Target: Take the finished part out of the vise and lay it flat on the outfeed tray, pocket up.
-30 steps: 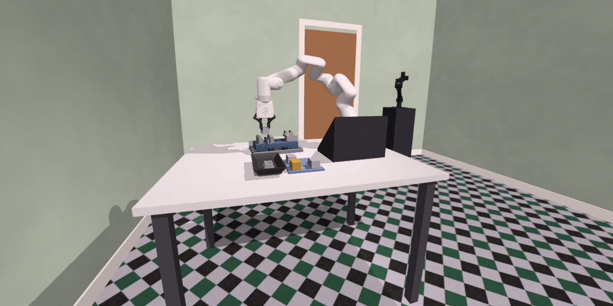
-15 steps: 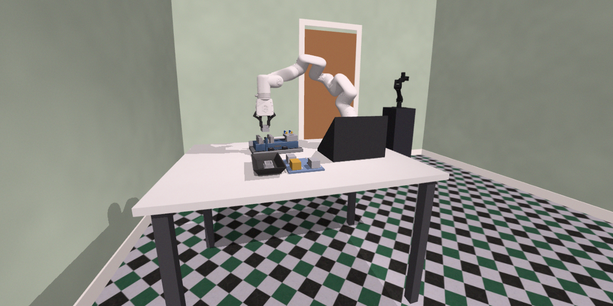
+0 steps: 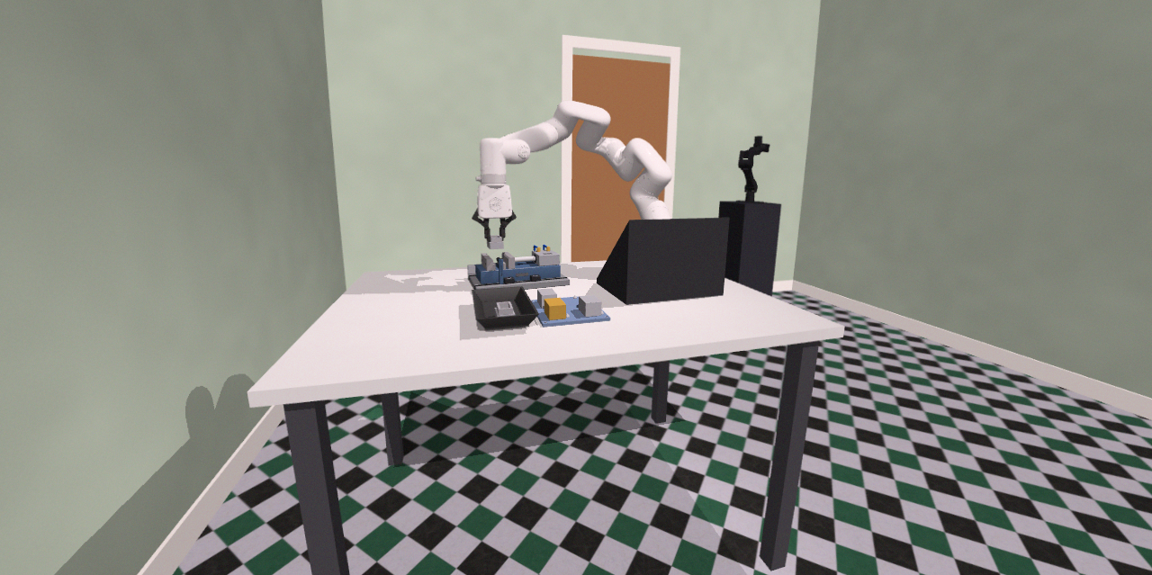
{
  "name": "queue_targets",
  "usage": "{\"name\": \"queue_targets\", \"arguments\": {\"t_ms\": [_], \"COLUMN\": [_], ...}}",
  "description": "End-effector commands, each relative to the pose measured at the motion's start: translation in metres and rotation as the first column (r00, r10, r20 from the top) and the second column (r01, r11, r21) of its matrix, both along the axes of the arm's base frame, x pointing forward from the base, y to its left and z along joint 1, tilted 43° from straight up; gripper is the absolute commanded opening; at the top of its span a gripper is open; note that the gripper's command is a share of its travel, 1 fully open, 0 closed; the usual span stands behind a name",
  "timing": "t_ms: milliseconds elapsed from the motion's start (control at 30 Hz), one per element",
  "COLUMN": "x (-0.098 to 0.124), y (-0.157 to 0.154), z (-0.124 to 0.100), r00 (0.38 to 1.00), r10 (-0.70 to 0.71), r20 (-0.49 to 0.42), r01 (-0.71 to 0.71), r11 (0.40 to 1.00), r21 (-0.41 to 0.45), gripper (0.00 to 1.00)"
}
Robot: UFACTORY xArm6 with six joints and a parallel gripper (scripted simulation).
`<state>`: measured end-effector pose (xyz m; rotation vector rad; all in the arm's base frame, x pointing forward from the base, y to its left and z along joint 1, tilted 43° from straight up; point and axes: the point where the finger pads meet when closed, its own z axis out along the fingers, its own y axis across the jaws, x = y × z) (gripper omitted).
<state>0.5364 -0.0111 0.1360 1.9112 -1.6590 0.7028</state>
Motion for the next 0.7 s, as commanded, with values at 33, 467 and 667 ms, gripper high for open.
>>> {"name": "queue_targets", "arguments": {"t_ms": [33,467,667], "x": [0.012,0.01,0.003], "y": [0.041,0.136,0.161], "z": [-0.033,-0.124,-0.151], "r00": [1.0,0.998,0.996], "r10": [-0.014,-0.051,-0.061], "r20": [0.014,0.047,0.057], "r01": [0.014,0.051,0.061], "r11": [1.0,0.999,0.998], "r21": [0.004,0.004,0.001], "gripper": [0.0,0.0,0.0]}}
